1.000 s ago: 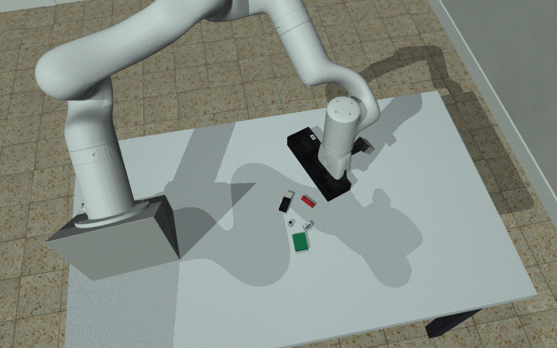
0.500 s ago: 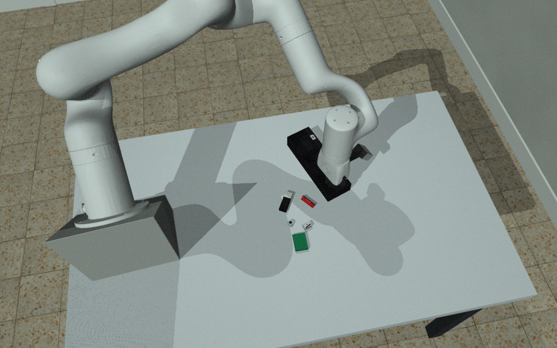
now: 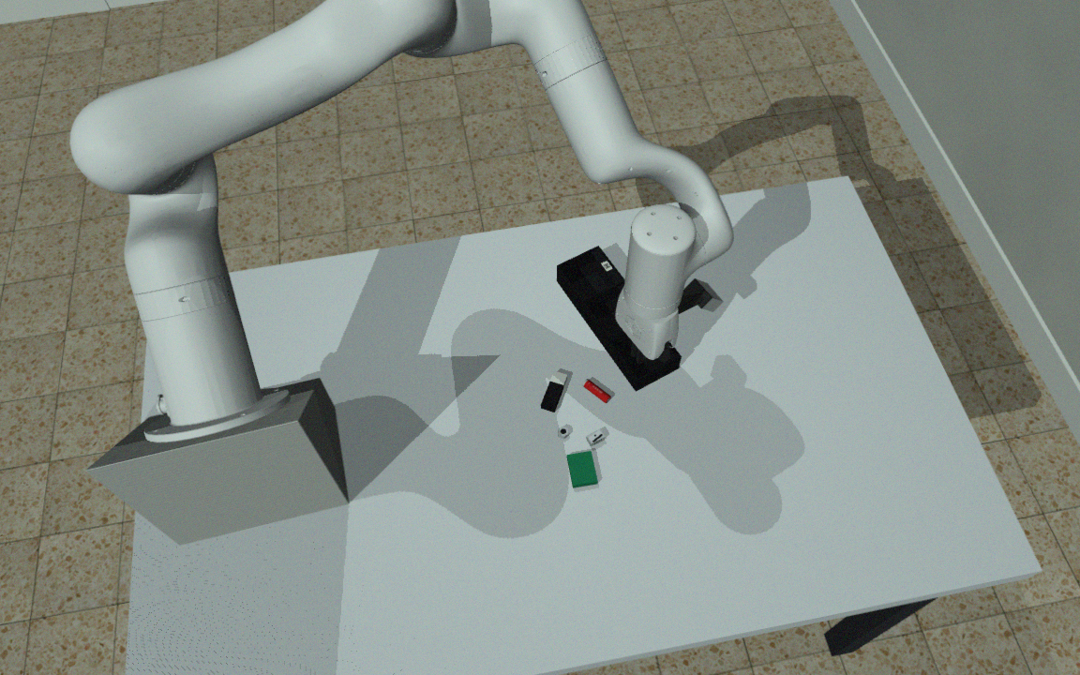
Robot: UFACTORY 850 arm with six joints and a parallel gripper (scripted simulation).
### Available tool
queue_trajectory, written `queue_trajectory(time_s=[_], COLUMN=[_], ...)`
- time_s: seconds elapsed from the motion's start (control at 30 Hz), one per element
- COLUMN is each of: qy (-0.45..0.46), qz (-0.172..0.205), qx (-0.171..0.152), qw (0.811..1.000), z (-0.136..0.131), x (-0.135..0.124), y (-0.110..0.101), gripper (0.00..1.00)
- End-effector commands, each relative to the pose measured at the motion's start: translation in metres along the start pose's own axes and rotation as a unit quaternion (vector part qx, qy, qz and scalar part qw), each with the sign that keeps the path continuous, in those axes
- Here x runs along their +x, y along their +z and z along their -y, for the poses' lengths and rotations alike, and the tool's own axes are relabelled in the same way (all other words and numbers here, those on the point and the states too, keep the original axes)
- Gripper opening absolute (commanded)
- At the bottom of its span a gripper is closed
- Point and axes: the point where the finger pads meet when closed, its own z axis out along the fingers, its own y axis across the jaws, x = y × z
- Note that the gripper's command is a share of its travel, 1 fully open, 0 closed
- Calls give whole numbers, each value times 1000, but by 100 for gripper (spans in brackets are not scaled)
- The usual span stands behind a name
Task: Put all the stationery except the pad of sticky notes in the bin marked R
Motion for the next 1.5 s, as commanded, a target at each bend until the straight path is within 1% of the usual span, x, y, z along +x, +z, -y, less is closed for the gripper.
queue_trajectory(time_s=[0.0, 0.97, 1.47], qy=[0, 0, 0], qz=[-1, -1, -1], qx=[0, 0, 0], qw=[1000, 1000, 1000], z=[0, 0, 0], x=[1, 1, 1], y=[-1, -1, -21], gripper=[7, 7, 7])
